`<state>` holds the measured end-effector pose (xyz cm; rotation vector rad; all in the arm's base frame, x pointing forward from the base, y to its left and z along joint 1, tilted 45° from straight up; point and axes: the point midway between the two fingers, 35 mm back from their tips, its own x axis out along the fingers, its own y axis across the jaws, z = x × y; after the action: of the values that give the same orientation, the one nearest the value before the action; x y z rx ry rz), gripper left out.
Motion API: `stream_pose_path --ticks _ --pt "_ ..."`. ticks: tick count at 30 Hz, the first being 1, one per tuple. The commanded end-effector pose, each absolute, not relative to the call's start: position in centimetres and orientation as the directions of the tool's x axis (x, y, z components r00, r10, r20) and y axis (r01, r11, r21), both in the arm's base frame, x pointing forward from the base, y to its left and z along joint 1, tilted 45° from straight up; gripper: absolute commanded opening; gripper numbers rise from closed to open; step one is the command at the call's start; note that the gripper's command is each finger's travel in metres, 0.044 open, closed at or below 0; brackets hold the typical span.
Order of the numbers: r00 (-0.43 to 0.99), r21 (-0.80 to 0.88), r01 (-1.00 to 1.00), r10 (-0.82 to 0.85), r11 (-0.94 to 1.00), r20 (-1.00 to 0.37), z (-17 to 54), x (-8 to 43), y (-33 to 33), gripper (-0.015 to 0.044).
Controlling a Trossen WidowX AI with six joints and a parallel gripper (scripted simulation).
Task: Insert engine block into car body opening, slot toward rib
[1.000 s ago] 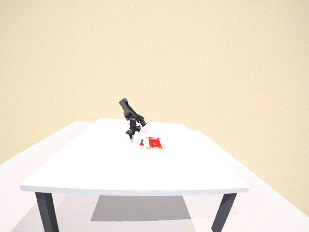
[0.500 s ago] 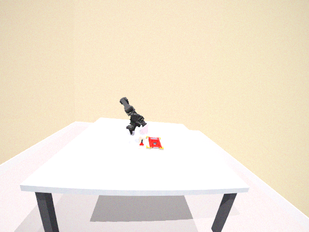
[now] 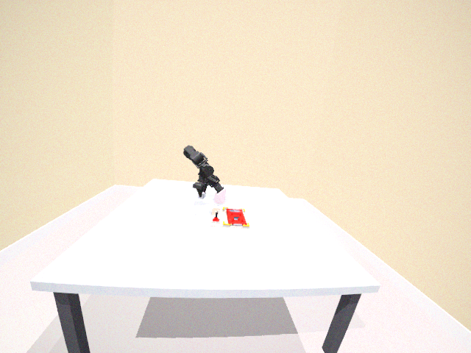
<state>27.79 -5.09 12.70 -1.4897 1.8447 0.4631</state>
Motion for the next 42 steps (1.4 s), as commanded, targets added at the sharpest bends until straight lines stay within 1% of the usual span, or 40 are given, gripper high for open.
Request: stream_pose_path --ticks 1,9,15,18,25,31,36,42 --pt "-0.080 -0.158 -0.949 -0.692 0.274 -0.717 13.3 27.8 -4.5 0.0000" --pt "-0.078 -0.159 -0.949 -0.690 0.274 -0.720 12.2 27.7 -5.7 0.0000" --pt "-0.065 -0.157 -0.948 -0.654 0.276 -0.753 12.4 27.6 -5.7 0.0000" --pt "-0.050 -0.154 -0.948 -0.610 0.278 -0.791 12.5 27.5 -5.9 0.0000" --pt "0.003 -0.139 -0.947 -0.426 0.289 -0.905 12.7 27.1 -6.6 0.0000" --pt "0.063 -0.133 -0.949 -0.242 0.286 -0.968 12.9 26.9 -7.2 0.0000" --pt "0.114 -0.132 -0.951 -0.080 0.280 -0.990 12.9 26.8 -7.7 0.0000" --pt "0.190 -0.161 -0.949 0.084 0.272 -0.978 13.3 26.7 -8.3 0.0000"
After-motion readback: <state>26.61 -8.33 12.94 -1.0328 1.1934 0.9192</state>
